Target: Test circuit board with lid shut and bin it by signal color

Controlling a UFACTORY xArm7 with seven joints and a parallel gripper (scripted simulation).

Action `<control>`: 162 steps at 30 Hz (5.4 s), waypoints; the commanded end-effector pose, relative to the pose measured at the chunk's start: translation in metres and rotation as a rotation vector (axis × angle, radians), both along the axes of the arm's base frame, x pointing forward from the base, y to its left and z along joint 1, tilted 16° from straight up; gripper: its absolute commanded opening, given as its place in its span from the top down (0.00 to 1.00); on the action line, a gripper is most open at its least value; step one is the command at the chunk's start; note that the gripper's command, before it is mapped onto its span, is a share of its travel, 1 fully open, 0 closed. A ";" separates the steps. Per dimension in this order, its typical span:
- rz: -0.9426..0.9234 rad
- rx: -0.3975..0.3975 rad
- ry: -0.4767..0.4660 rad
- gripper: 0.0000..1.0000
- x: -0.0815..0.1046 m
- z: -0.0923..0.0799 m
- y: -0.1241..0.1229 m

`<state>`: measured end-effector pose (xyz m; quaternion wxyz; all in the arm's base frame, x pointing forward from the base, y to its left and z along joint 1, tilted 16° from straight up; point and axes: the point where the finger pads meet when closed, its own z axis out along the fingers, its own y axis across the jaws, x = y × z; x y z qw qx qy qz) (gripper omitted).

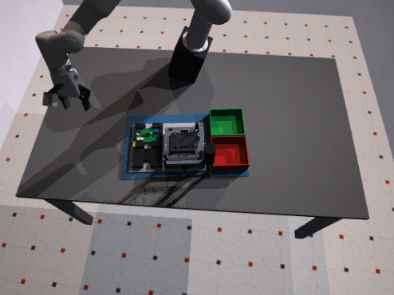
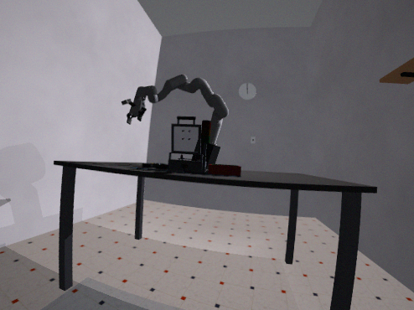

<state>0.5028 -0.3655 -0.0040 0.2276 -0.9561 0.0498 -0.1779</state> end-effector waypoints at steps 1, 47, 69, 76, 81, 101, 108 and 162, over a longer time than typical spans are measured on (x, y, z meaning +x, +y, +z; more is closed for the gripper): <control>0.143 -0.067 -0.061 0.00 0.002 0.019 0.018; 1.583 -0.472 -0.394 0.00 -0.055 0.097 0.185; 1.772 -0.496 -0.420 0.00 -0.070 0.099 0.201; 1.772 -0.496 -0.420 0.00 -0.070 0.099 0.201; 1.772 -0.496 -0.420 0.00 -0.070 0.099 0.201; 1.772 -0.496 -0.420 0.00 -0.069 0.057 0.213; 1.772 -0.496 -0.420 0.00 -0.067 0.005 0.228; 1.772 -0.496 -0.420 0.00 -0.063 -0.148 0.270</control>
